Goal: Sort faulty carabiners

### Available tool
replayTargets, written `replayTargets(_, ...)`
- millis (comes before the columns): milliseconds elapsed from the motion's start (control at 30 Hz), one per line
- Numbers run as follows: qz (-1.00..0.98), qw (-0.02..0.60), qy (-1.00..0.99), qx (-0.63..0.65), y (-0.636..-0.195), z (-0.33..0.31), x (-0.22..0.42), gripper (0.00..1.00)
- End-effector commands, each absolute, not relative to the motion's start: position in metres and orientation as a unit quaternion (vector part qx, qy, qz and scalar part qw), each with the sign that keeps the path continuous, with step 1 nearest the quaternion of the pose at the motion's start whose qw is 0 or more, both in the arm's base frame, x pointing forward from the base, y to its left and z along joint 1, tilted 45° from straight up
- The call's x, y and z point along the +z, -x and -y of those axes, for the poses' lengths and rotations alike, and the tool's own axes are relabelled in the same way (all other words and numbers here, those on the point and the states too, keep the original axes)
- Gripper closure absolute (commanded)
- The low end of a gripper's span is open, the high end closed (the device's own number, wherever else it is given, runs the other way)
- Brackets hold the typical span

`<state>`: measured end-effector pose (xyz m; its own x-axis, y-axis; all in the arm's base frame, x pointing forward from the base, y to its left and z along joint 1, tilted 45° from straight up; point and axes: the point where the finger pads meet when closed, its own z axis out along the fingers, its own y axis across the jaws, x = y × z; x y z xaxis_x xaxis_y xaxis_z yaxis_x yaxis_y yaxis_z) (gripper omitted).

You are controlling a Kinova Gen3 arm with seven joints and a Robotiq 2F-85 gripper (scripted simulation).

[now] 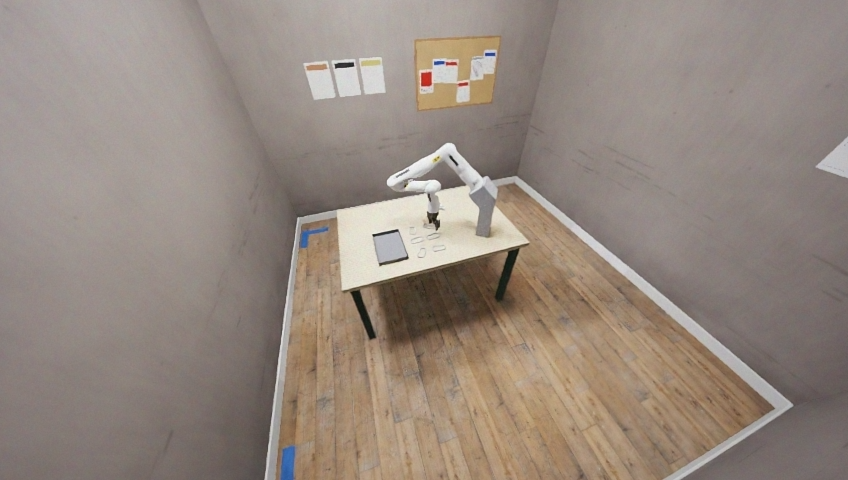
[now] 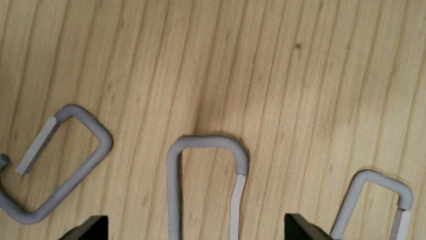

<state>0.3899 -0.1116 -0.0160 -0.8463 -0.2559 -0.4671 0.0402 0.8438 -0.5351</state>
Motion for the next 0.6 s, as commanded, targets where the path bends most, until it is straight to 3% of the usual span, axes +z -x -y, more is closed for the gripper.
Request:
replayTargets(0, -0.923, 0.292, -0.009, -0.250, -0.397, 0.062, -0.029, 0.00)
replayTargets(533, -0.923, 0.292, -0.009, -0.250, -0.397, 0.062, -0.029, 0.00)
replayTargets(567, -0.919, 0.312, -0.081, -0.226, -0.404, 0.013, -0.042, 0.00)
